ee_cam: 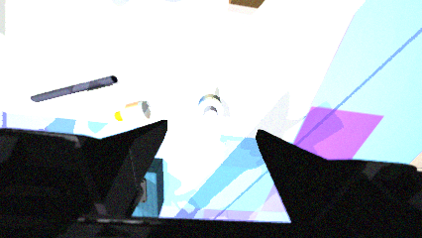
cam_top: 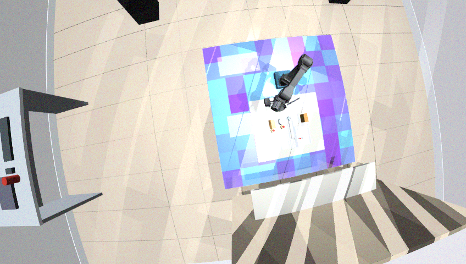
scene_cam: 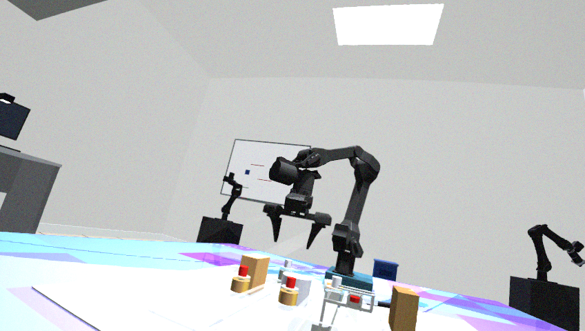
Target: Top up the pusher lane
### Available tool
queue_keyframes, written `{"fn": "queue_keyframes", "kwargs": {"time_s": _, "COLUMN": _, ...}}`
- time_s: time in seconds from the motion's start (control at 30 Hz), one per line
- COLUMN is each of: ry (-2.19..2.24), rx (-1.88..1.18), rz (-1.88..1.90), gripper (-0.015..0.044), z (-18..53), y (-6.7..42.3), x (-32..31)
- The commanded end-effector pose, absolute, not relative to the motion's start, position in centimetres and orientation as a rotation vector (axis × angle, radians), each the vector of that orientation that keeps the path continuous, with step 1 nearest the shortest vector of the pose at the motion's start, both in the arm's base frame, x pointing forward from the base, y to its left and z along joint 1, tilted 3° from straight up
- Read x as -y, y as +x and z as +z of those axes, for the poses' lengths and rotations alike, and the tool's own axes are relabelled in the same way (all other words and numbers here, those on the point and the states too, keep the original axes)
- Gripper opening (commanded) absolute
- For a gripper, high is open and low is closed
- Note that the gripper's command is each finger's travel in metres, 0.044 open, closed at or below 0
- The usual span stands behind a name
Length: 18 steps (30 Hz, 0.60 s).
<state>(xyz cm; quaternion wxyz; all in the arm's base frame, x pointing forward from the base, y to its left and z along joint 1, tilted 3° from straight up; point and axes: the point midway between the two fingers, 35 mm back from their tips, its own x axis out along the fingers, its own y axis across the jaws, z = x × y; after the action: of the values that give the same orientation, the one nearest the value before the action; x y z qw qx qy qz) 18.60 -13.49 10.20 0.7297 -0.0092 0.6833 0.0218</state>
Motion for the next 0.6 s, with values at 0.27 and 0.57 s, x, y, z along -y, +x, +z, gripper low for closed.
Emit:
{"fn": "queue_keyframes", "kwargs": {"time_s": 0.27, "ry": -0.013, "rx": -1.518, "rz": 0.044, "gripper": 0.044, "z": 7.3, "y": 18.4, "x": 13.4}}
{"fn": "queue_keyframes", "kwargs": {"time_s": 0.57, "ry": -0.012, "rx": -1.518, "rz": 0.044, "gripper": 0.044, "z": 5.8, "y": 18.5, "x": 13.4}}
